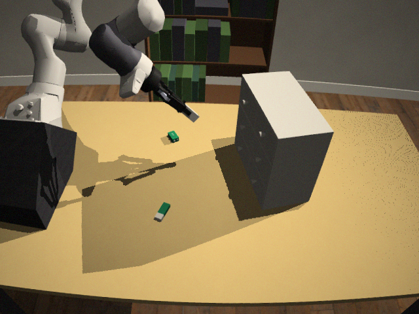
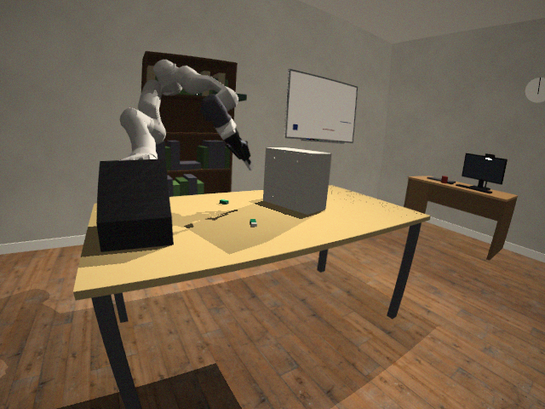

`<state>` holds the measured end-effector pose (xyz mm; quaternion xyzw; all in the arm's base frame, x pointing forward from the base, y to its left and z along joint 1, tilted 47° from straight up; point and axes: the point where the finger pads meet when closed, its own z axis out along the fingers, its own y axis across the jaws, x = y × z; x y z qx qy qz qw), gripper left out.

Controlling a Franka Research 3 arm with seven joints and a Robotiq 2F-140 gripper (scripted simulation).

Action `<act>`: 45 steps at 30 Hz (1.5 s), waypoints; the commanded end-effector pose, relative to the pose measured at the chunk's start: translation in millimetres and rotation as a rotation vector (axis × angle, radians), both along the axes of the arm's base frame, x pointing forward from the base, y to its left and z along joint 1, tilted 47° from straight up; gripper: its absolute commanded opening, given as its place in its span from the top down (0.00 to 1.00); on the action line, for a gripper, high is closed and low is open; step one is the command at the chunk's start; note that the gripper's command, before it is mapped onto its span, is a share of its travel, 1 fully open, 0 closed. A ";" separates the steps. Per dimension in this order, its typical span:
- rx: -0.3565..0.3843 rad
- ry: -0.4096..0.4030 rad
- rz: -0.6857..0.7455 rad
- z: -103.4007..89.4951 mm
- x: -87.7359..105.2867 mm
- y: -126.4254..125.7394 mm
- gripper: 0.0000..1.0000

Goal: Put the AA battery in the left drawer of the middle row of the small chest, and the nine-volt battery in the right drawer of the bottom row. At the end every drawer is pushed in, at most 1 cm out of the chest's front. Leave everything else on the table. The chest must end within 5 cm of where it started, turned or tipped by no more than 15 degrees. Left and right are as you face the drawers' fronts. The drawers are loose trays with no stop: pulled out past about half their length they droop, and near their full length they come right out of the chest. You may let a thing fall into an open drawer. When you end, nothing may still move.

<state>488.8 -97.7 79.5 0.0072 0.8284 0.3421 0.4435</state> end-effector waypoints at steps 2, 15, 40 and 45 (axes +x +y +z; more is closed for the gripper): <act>0.092 0.232 0.055 -2.9 -20.6 -7.1 1.00; 0.017 0.455 0.251 8.1 -49.1 -25.7 1.00; -0.037 0.609 0.387 15.8 -68.9 -38.7 1.00; -0.037 0.609 0.387 15.8 -68.9 -38.7 1.00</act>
